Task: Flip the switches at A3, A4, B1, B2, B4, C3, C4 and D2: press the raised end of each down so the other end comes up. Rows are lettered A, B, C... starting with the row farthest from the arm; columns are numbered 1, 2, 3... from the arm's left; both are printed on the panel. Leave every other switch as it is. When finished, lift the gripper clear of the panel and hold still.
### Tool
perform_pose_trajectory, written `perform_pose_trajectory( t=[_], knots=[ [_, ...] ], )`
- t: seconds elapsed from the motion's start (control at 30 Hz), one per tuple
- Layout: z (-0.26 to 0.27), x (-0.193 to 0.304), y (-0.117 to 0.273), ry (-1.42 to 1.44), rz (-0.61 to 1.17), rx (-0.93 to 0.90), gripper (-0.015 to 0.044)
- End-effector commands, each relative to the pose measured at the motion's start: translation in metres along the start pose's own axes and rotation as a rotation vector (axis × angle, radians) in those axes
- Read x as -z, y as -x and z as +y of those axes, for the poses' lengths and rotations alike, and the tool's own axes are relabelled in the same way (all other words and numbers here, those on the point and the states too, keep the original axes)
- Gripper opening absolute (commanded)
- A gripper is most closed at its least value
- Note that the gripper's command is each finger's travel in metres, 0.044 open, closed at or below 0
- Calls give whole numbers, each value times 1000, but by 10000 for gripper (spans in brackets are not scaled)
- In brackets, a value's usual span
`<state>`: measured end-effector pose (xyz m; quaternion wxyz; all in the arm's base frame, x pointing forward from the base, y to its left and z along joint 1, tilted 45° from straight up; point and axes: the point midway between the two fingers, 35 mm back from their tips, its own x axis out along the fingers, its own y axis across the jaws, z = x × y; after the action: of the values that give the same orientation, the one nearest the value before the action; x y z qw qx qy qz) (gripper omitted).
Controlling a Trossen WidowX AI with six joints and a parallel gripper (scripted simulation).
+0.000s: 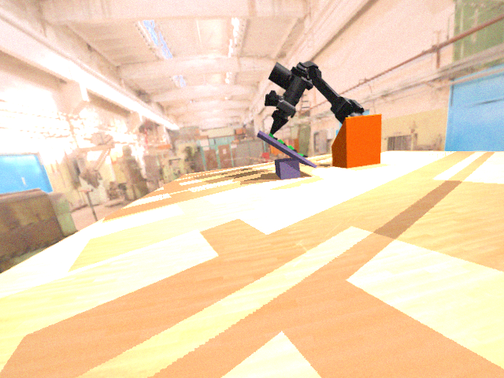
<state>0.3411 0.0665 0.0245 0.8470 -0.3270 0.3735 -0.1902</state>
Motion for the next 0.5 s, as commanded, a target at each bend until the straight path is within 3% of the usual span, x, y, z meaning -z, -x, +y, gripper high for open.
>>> perform_pose_trajectory(
  t=[0.0,0.47],
  knots=[
    [1,1,-1,3,1,-5,0],
    [1,0,-3,3,1,-5,0]
  ],
)
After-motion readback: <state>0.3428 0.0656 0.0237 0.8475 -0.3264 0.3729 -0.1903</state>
